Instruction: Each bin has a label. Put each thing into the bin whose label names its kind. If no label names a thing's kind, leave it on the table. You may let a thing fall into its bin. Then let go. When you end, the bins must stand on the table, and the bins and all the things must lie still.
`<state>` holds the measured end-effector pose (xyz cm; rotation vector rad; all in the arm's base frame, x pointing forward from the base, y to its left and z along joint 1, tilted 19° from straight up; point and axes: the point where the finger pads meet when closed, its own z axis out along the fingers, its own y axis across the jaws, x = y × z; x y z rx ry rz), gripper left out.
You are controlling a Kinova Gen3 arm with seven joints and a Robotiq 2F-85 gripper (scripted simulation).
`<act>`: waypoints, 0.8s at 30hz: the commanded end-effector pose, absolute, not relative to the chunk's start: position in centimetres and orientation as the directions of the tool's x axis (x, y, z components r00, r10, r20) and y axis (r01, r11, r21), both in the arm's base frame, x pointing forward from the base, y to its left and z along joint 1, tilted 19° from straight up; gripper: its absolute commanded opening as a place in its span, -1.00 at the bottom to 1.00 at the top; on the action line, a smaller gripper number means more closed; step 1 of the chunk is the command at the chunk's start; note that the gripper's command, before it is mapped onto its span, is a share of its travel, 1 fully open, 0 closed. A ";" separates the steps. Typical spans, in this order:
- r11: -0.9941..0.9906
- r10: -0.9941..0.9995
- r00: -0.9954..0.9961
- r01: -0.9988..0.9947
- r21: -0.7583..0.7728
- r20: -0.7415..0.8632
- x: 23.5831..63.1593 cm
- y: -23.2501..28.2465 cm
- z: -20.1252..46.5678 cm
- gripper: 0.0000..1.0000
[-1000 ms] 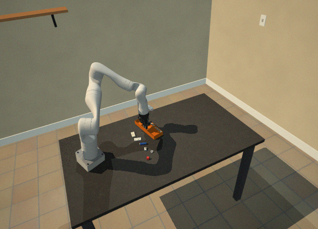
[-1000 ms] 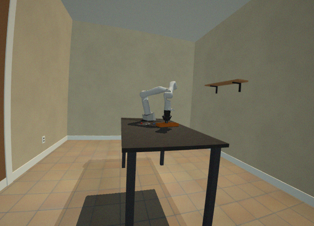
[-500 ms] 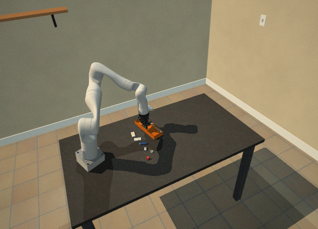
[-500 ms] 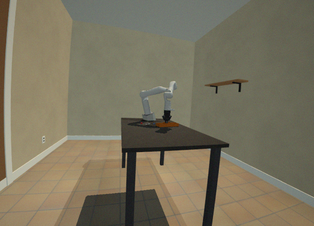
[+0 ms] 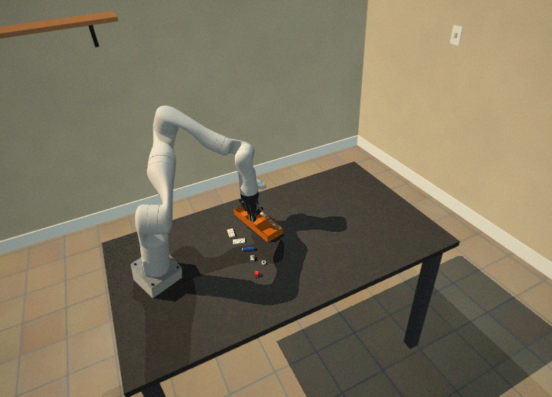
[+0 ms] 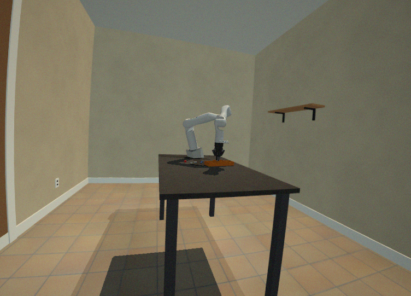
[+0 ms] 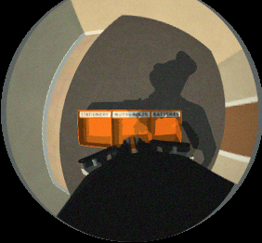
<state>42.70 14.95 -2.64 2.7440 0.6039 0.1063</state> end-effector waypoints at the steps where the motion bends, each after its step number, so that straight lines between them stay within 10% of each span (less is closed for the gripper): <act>1: -0.860 0.416 0.909 0.393 0.326 0.002 42.4 15.3 -2.0 -0.82; 24: -0.858 0.420 0.908 0.398 0.325 -0.004 41.6 17.2 0.3 -0.82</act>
